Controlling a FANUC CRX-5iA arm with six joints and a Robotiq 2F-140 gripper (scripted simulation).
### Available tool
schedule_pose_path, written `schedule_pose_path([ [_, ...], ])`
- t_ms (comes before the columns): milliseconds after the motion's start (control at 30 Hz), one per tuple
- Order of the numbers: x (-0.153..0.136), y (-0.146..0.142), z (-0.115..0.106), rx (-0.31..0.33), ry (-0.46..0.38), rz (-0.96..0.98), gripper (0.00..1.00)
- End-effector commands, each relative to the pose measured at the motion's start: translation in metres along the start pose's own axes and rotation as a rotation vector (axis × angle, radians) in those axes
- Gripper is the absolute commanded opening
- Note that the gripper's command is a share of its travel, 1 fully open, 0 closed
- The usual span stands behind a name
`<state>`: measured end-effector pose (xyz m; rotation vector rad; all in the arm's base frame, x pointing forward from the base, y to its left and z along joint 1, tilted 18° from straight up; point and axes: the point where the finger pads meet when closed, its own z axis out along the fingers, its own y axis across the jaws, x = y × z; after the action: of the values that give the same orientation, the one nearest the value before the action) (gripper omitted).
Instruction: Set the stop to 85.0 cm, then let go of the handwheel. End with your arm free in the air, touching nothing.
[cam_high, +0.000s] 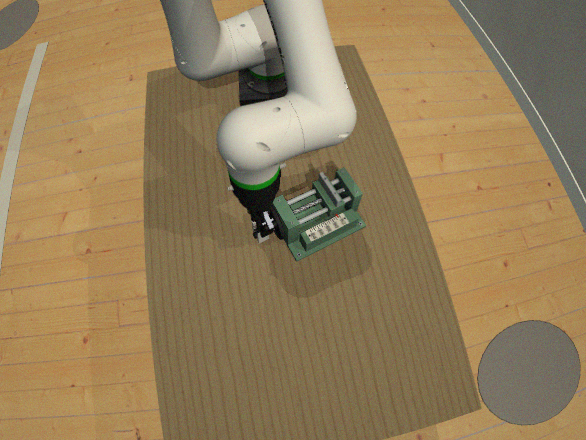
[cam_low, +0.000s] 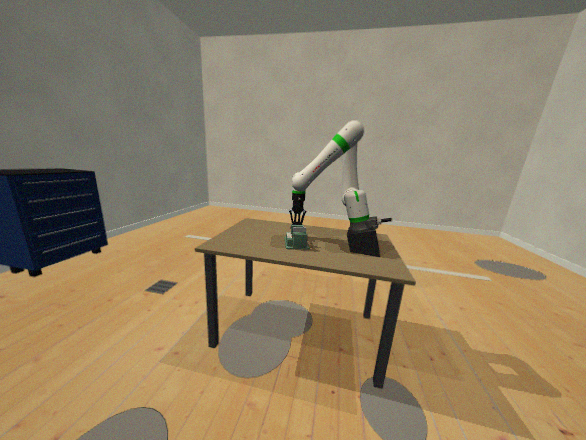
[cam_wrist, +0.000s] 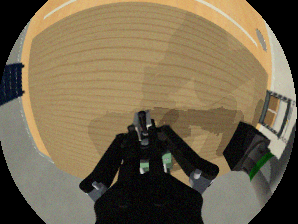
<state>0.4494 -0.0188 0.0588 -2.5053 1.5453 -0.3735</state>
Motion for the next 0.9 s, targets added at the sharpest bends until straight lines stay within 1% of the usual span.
schedule_pose_path([
  [0,0.000,-0.004,0.000,0.001,0.000,0.000,0.04],
  [433,0.000,-0.021,-0.006,0.001,0.000,0.000,0.04],
  [867,0.000,-0.034,-0.026,0.001,0.000,0.000,0.04],
])
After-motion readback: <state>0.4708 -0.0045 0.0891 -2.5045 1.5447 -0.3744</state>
